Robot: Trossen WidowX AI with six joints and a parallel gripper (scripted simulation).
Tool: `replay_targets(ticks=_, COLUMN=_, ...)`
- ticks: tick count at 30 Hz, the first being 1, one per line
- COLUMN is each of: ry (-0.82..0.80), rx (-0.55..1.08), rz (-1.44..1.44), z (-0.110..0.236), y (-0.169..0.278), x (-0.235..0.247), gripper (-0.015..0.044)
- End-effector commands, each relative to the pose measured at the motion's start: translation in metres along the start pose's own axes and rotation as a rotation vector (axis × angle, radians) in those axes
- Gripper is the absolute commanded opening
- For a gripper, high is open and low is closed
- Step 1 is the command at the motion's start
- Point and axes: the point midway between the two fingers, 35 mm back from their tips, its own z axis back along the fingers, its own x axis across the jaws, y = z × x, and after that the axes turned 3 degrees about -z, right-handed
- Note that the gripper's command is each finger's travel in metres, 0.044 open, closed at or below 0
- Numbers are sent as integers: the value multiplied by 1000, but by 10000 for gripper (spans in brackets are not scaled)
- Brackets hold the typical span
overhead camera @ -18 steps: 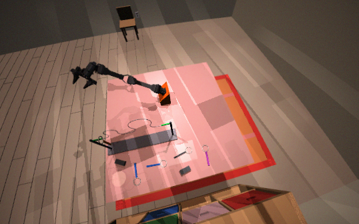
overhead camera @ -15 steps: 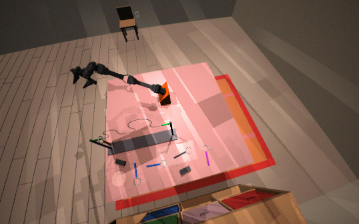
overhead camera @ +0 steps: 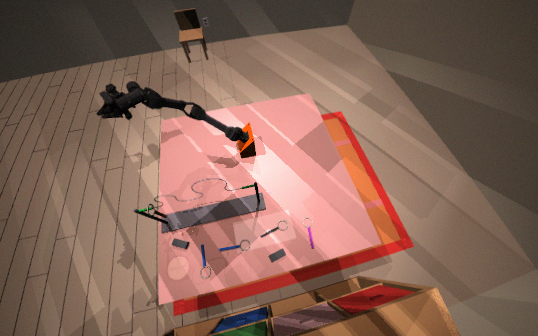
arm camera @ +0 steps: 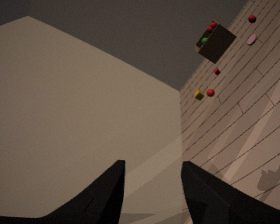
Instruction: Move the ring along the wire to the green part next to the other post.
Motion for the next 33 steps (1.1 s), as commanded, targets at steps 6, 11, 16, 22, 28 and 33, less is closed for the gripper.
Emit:
replay_targets(ticks=6, ry=-151, rx=-122, rz=326, z=-12, y=49, x=62, gripper=160)
replay_targets(ticks=11, ry=-236, rx=-152, rz=515, z=-27, y=91, x=82, gripper=160)
replay_targets(ticks=16, ry=-321, rx=-147, rz=690, z=-46, y=140, x=87, gripper=160)
replay_targets(ticks=22, ry=-423, rx=-97, rz=861, z=-73, y=202, x=73, gripper=160)
replay_targets(ticks=28, ry=-514, rx=-2, rz=1002, z=-99, y=261, x=35, gripper=160)
replay_targets(ticks=33, ry=-591, rx=96, rz=1090, z=-117, y=304, x=-12, gripper=160)
